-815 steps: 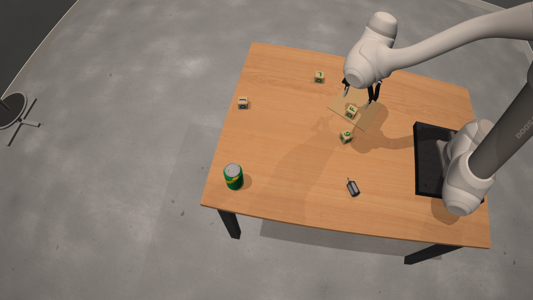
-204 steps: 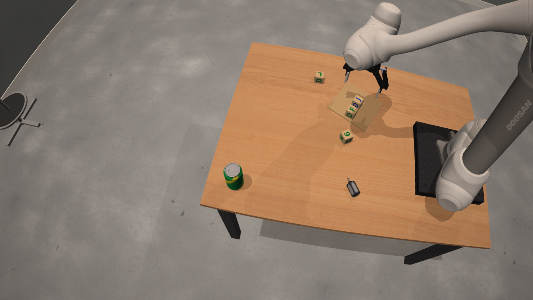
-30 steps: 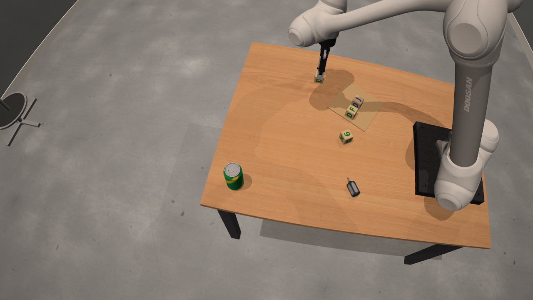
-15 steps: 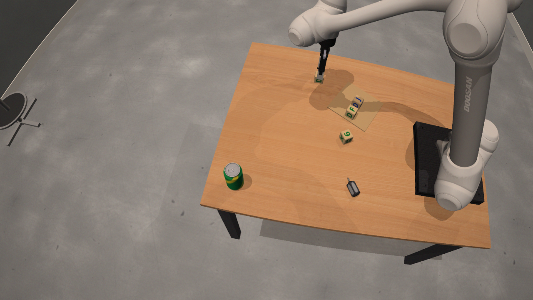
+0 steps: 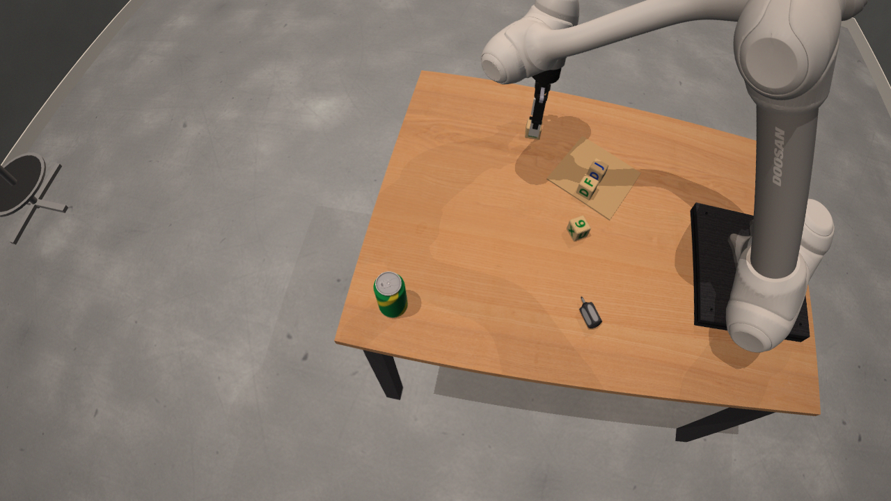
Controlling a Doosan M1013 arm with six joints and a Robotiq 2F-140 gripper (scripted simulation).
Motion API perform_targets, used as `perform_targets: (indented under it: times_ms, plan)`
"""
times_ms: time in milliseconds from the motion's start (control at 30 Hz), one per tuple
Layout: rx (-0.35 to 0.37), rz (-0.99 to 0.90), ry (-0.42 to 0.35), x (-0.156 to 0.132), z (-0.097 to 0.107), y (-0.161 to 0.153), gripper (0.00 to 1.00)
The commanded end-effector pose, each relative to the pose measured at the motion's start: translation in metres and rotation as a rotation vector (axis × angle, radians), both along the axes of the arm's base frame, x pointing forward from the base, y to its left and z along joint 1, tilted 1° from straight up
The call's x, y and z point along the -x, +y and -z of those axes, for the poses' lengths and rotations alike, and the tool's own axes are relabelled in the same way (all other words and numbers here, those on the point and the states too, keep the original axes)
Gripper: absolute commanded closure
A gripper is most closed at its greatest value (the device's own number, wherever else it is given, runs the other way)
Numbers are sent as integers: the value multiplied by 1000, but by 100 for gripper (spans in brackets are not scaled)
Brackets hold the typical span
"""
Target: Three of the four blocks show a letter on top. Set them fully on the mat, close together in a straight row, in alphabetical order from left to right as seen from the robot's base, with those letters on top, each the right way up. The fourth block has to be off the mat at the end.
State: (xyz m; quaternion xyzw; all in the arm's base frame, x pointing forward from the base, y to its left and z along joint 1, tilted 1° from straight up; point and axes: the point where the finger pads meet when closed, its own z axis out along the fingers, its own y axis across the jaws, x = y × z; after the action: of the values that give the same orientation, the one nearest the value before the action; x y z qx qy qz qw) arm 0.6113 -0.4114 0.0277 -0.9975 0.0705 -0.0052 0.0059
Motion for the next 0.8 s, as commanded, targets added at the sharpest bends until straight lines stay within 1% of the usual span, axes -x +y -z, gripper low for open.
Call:
perform_targets:
  times_ms: [0,200,367,767]
  plan:
    - [1,0,-2,-1,3,0,47]
    - [1,0,-2,-1,21,0,47]
    - [1,0,-2,-1,31,0,47]
    - [1,0,-2,-1,33,0,47]
